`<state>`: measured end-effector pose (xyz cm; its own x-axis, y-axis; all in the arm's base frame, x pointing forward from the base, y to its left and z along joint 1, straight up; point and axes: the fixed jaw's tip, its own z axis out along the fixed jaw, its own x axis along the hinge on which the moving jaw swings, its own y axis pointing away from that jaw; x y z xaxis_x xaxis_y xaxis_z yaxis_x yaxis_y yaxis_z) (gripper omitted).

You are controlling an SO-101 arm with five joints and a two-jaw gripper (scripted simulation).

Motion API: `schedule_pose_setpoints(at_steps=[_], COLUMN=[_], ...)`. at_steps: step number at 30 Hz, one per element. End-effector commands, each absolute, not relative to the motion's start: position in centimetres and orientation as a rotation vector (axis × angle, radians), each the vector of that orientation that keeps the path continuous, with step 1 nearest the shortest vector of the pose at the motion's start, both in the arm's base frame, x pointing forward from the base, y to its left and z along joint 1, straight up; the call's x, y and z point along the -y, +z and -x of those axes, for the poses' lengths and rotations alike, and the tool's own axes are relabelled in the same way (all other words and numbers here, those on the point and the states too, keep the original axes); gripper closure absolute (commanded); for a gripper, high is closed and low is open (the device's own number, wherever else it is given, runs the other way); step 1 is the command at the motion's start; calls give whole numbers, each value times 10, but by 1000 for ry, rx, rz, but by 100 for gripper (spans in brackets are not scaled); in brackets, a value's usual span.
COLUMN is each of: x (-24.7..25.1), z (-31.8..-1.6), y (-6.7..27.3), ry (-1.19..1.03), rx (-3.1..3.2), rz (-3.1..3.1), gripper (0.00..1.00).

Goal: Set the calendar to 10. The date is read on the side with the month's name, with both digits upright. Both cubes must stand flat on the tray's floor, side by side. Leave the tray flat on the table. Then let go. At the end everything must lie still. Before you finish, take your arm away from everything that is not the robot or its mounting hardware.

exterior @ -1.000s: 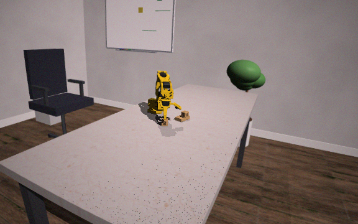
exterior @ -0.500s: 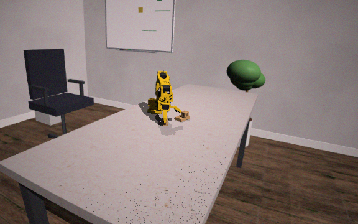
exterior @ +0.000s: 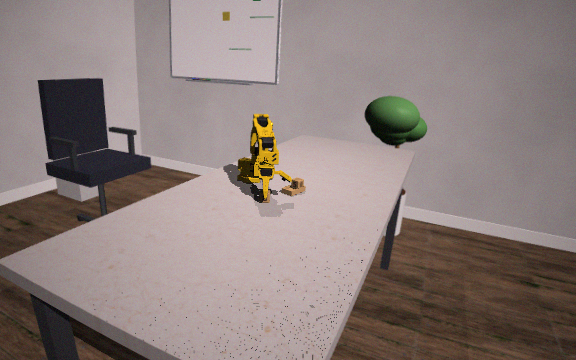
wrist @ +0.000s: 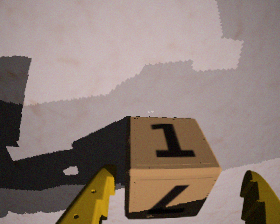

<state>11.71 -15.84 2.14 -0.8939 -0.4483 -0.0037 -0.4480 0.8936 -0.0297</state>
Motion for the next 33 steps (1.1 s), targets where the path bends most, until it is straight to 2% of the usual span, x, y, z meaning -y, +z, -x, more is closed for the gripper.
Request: schedule_pose_setpoints(at_steps=[1,33], x=[161,169], z=[-118,-122], y=[24,24], ry=[-71,-72], rx=[-3044,-3044], rz=[691,691], gripper=[66,81])
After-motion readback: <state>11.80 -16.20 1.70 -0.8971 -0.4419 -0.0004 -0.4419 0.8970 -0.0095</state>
